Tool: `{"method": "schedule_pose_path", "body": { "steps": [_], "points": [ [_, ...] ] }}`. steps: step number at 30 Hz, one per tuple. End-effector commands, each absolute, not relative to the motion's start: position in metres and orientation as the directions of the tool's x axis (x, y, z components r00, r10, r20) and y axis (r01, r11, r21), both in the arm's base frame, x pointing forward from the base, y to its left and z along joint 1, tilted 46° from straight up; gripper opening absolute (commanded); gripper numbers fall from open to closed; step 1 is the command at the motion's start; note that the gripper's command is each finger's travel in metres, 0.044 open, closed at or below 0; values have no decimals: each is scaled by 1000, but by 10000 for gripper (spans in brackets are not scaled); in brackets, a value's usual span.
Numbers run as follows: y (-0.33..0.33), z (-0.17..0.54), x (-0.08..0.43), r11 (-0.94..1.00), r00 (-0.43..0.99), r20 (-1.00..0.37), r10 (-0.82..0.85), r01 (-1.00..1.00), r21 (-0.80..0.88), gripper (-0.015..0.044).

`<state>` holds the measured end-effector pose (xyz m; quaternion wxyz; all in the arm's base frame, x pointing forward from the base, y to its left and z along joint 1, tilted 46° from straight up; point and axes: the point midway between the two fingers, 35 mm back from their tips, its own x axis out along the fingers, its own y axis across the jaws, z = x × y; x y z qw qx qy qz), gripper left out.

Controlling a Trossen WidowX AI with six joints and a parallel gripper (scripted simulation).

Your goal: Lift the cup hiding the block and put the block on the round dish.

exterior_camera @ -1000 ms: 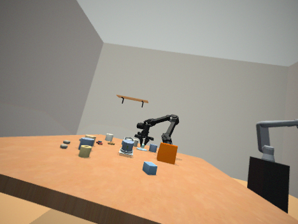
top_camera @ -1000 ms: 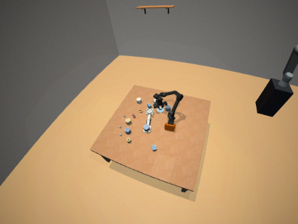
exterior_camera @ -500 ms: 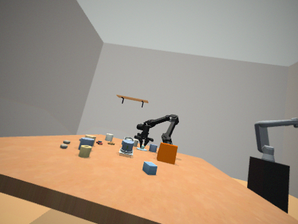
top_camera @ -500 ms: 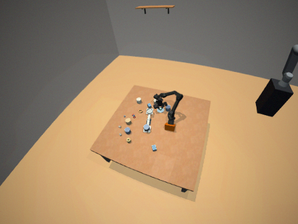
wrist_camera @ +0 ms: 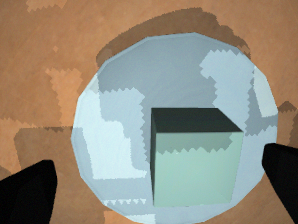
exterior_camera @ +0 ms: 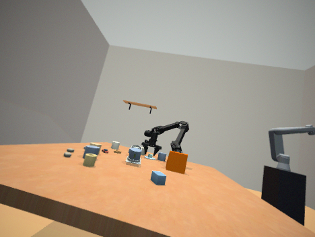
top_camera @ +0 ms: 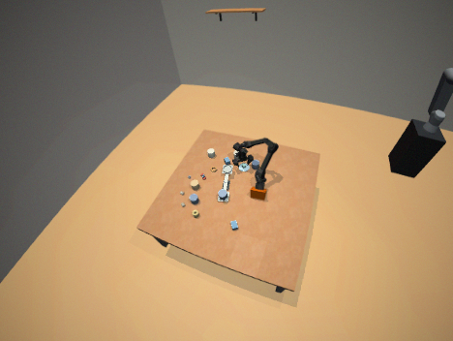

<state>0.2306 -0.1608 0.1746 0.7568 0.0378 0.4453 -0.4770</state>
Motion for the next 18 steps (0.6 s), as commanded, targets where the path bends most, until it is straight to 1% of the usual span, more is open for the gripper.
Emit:
{"method": "schedule_pose_path", "body": {
  "steps": [1, 8, 12, 18],
  "points": [
    [-153, 180, 233, 564, 160, -719, -676, 740, -366, 440],
    [-128, 211, 218, 490, 119, -691, -713, 790, -369, 440],
    [-127, 213, 218, 491, 119, -692, -712, 789, -369, 440],
    [-96, 241, 215, 507, 127, -700, -703, 779, -368, 440]
  ]
}}
